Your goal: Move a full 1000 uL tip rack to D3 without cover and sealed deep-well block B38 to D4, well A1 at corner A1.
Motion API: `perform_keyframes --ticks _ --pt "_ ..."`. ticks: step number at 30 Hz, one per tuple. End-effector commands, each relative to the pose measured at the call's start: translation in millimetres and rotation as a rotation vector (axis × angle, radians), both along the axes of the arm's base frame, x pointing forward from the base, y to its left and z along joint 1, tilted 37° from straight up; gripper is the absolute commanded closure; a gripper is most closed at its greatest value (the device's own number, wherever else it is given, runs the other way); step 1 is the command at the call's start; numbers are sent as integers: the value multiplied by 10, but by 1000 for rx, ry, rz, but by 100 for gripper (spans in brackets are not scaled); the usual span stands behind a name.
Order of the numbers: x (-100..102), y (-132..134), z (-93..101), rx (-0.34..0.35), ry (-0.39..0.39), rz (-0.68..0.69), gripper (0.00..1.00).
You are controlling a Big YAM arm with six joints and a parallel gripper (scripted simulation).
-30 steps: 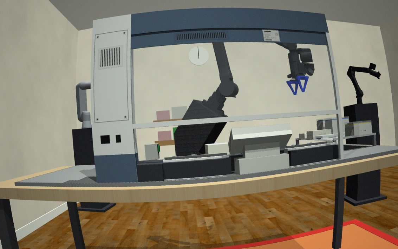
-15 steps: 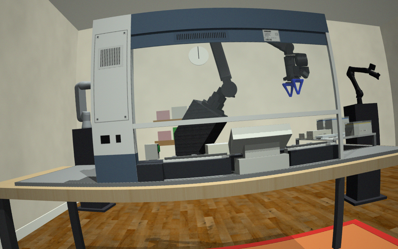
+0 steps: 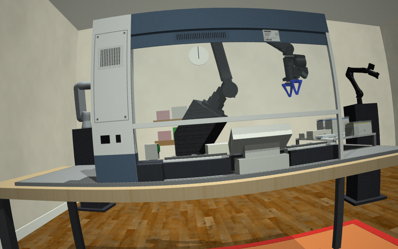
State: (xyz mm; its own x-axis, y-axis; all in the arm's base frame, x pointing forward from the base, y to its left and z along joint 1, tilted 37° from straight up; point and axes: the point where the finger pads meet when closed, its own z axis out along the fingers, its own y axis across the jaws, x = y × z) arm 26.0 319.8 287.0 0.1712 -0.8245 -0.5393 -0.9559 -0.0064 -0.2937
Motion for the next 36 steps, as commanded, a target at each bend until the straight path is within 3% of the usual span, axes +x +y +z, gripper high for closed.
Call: perform_keyframes --ticks 1,36 --pt "-57 178 303 48 12 -5 0" --pt "-272 1431 1138 41 13 -2 0"
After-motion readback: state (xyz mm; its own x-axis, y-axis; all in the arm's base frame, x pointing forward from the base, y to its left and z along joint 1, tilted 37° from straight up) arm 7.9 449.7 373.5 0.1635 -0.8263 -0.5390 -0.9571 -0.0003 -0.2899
